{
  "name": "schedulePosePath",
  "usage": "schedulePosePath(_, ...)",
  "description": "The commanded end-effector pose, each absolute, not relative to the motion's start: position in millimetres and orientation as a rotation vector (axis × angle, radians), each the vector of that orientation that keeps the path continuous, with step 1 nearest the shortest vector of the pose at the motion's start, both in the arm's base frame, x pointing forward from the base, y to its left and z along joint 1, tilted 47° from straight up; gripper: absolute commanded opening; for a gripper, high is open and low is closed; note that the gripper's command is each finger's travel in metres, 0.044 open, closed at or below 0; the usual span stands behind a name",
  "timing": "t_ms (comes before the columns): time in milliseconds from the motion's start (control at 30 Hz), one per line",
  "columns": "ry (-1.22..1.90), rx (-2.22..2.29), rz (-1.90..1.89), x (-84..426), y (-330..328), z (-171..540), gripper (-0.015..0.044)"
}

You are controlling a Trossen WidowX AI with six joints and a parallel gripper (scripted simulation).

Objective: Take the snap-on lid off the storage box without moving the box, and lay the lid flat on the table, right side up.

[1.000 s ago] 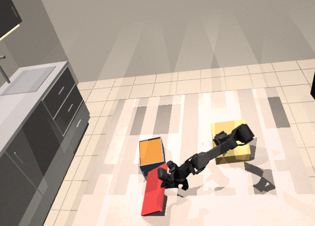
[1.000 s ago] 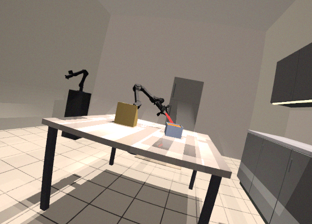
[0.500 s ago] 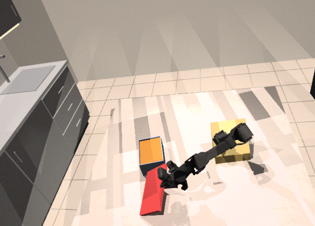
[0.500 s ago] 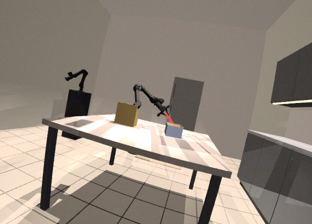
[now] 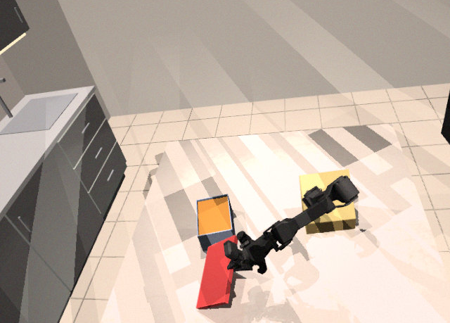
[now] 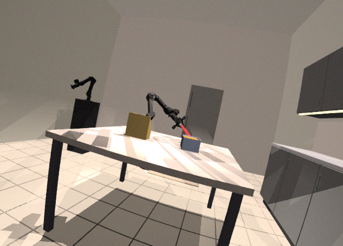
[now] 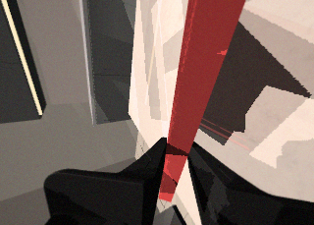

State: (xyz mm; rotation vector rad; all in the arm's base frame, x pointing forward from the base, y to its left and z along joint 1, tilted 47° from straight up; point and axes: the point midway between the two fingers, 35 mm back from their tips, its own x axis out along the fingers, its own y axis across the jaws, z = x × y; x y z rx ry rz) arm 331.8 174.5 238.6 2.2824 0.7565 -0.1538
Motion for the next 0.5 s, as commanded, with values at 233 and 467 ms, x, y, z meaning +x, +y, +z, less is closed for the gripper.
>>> schedulePosePath(233,0.814,2.254,-0.201,329.4,189.7,213.5,0.0)
schedulePosePath(467,0.815,2.254,-0.201,329.6,193.8,209.7,0.0)
